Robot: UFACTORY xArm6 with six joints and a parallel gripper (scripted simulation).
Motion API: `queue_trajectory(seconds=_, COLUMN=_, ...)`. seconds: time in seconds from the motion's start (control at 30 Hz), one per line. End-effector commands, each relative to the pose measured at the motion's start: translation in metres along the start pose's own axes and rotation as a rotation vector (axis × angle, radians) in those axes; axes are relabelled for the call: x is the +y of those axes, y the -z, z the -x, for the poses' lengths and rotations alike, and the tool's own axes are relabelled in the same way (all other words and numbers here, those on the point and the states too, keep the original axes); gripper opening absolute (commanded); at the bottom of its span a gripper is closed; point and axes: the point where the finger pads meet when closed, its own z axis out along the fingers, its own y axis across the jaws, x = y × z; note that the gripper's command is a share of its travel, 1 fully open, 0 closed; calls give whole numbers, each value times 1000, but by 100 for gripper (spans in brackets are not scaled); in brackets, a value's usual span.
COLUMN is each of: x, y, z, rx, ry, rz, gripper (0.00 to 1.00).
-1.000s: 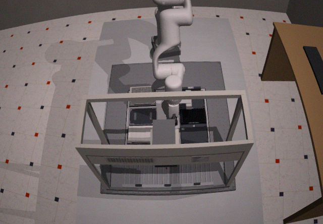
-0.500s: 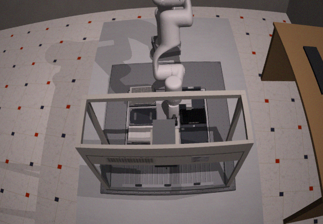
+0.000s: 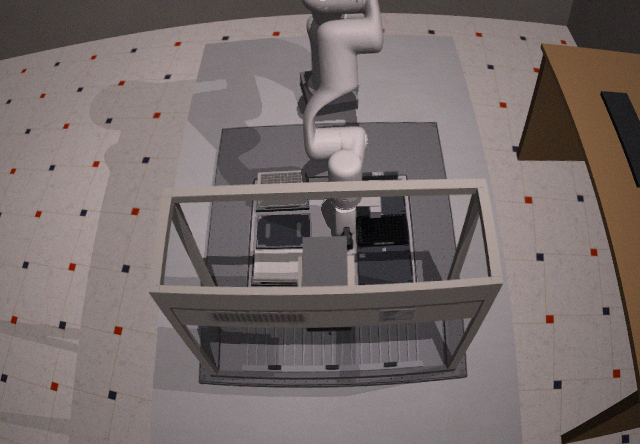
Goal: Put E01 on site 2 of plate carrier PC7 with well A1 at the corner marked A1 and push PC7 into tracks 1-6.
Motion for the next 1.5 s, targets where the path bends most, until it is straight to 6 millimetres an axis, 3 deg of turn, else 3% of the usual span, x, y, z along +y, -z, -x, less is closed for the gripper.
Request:
queue_trajectory(seconds=0.0, x=2, y=2, z=-3, rx=0, ry=0, rz=4, gripper=100)
queue_trajectory(seconds=1.47, x=2, y=2, z=-22, rx=0, ry=0, rz=4, gripper=100)
